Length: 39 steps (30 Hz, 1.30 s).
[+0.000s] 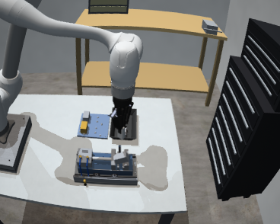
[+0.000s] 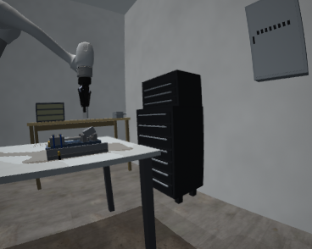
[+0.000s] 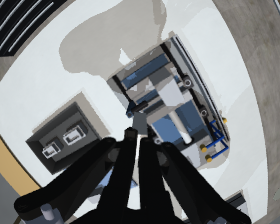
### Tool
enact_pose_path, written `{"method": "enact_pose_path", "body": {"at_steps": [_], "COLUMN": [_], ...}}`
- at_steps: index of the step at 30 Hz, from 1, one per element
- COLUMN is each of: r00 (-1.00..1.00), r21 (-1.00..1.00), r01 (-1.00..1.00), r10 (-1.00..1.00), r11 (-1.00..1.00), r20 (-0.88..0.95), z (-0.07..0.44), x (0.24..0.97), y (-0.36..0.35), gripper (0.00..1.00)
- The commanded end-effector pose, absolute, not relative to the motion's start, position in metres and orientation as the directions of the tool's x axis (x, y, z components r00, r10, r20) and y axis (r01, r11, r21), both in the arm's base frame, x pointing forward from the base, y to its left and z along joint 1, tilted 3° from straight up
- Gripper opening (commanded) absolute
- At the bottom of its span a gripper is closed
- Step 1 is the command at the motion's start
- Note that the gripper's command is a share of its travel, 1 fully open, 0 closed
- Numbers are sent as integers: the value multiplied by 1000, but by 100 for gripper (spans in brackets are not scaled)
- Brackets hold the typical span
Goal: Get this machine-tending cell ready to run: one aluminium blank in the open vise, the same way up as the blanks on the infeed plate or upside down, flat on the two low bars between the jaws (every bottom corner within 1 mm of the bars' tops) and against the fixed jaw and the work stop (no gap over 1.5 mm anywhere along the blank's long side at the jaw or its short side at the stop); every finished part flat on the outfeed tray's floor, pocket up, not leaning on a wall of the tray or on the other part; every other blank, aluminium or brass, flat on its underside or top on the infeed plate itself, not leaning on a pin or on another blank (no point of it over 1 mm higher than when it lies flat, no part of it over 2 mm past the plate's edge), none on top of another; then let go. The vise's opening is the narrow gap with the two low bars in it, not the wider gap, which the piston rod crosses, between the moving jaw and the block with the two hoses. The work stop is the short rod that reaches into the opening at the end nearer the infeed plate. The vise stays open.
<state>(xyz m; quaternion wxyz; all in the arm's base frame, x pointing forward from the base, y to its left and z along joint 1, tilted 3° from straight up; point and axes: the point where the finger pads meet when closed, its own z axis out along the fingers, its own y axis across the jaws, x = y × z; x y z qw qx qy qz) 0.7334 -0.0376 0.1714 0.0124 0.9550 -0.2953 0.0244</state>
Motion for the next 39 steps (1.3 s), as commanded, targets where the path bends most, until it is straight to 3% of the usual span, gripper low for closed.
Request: {"method": "enact_pose_path", "body": {"at_steps": [1, 14, 21, 22, 39], "r00": [907, 998, 996, 996, 996], "r21": [18, 40, 41, 41, 41], "r01": [-419, 41, 83, 83, 83], "r10": [-418, 42, 84, 84, 84], "r11": [-908, -998, -996, -996, -996], "r20": [52, 38, 36, 36, 36], "z": [172, 174, 174, 174, 174], "x": [735, 740, 740, 740, 740], "y": [-52, -91, -94, -94, -94], "gripper": [0, 0, 0, 40, 40]}}
